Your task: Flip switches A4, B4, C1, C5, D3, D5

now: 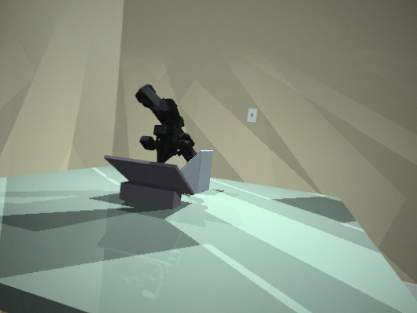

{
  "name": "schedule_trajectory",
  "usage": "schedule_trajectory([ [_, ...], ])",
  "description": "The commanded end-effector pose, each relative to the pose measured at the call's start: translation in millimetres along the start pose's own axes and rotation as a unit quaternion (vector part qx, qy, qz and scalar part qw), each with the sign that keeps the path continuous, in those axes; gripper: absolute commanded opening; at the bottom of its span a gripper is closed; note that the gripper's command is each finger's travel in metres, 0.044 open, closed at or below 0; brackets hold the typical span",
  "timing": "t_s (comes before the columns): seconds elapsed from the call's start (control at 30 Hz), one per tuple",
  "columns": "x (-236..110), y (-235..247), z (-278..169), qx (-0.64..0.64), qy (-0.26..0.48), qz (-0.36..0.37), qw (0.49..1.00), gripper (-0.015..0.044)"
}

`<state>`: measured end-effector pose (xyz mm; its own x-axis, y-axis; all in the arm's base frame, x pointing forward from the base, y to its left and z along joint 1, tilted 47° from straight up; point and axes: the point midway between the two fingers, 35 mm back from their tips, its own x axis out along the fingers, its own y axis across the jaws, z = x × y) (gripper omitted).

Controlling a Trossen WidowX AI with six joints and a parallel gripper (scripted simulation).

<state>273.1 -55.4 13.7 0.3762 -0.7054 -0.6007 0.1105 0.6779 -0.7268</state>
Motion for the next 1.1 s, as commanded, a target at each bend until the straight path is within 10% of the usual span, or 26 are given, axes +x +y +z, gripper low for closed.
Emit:
schedule_trajectory([
  [0.0,5.8,2.2,-4.5,-0.007,0.006,0.003,1.000,0.0000],
  [1.07,14.8,2.2,-4.9,-0.007,0.005,0.003,1.000,0.0000],
])
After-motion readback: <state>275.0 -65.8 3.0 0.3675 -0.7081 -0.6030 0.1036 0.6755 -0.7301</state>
